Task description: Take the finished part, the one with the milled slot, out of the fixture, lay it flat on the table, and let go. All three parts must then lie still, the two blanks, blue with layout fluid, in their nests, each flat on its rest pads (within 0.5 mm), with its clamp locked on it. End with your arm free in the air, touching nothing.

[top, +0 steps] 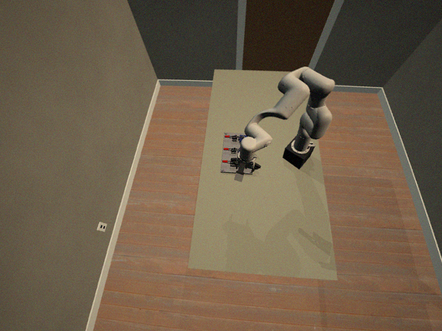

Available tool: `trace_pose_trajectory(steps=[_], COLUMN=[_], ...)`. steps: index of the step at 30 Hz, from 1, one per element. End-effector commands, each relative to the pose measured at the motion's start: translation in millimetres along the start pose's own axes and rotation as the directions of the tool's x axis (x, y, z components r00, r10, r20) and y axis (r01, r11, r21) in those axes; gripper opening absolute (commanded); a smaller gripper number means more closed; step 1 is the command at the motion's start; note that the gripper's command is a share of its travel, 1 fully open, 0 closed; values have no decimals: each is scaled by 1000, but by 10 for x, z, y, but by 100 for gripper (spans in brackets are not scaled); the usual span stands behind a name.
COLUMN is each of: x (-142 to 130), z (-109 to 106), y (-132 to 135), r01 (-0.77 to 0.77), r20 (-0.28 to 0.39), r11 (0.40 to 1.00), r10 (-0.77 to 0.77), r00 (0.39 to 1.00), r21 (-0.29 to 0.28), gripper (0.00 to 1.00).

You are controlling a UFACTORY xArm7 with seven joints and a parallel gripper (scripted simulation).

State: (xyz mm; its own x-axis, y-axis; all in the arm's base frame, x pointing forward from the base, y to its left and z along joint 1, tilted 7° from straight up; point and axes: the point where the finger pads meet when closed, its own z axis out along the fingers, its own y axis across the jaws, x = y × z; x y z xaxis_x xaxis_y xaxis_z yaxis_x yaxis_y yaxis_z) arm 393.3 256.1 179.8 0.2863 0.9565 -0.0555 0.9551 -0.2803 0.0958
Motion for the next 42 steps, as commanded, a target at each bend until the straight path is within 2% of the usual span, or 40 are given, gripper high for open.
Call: trace_pose_trajectory(steps=[1, 5, 7, 8, 14, 22, 24, 25, 28, 38, 42], x=[-164, -298, -298, -406, -601, -899, -899, -1008, -1092, -1463, -1495], z=[97, 180, 180, 244, 355, 516, 516, 572, 615, 795, 810], y=[94, 149, 149, 188, 249, 315, 315, 332, 342, 358, 357], r01=[-167, -286, -286, -376, -530, -731, -731, -793, -835, -967, -974], r20=[-3, -3, -3, -3, -4, -6, -6, -7, -7, -9, -8], r11=[986, 958, 958, 926, 848, 683, 683, 610, 550, 254, 226], r10=[167, 286, 286, 376, 530, 731, 731, 793, 835, 967, 974], r00=[986, 958, 958, 926, 848, 683, 683, 610, 550, 253, 226], r21=[-8, -8, -8, -8, -7, -5, -5, -3, -2, 5, 6], gripper=[100, 100, 100, 100, 100, 100, 100, 100, 100, 100, 100])
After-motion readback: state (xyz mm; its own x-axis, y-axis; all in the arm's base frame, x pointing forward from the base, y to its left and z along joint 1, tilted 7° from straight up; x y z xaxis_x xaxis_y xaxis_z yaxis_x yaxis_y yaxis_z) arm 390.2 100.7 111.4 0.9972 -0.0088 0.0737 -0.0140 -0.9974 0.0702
